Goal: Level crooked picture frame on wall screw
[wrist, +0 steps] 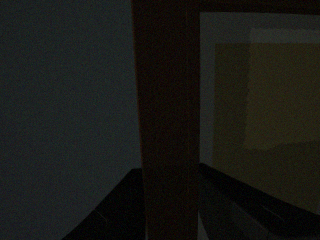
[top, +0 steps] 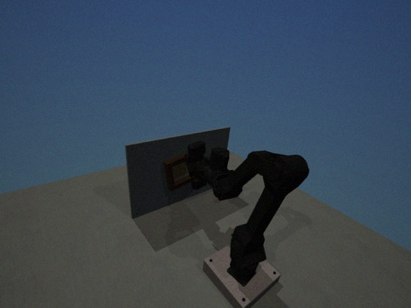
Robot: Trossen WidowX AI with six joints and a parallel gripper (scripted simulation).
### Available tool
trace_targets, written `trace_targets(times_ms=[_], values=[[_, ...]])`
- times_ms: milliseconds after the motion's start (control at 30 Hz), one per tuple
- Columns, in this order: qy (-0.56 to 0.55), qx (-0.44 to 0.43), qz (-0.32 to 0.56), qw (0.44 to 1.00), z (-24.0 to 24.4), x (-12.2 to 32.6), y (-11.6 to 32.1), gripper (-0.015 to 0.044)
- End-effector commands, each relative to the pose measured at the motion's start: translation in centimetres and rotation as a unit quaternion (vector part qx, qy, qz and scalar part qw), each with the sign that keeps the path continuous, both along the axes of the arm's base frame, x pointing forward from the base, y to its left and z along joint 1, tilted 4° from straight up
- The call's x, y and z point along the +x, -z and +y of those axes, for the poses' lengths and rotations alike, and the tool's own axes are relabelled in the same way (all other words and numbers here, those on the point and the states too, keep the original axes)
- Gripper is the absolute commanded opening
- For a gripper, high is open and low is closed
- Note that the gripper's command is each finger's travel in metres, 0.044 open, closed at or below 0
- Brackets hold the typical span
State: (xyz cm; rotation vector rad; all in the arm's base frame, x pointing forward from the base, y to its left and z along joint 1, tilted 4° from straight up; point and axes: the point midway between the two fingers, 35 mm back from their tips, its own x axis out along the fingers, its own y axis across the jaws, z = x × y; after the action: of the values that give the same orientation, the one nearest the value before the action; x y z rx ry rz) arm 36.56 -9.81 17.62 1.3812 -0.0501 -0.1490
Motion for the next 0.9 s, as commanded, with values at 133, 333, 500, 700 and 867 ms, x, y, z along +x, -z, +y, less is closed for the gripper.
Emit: trace_targets(times_ms=[133, 333, 500, 700, 867], values=[[-0.001, 0.000, -0.008, 1.000, -0.08, 0.08, -0.50, 0.0000], [-0.001, 0.000, -0.008, 1.000, -0.15, 0.08, -0.53, 0.0000], [-0.001, 0.000, -0.008, 1.000, -0.20, 0.07, -0.59, 0.0000], [-0.001, 0.000, -0.008, 1.000, -0.34, 0.05, -0.62, 0.0000], [-0.001, -0.001, -0.008, 1.000, -0.62, 0.01, -0.68, 0.0000]])
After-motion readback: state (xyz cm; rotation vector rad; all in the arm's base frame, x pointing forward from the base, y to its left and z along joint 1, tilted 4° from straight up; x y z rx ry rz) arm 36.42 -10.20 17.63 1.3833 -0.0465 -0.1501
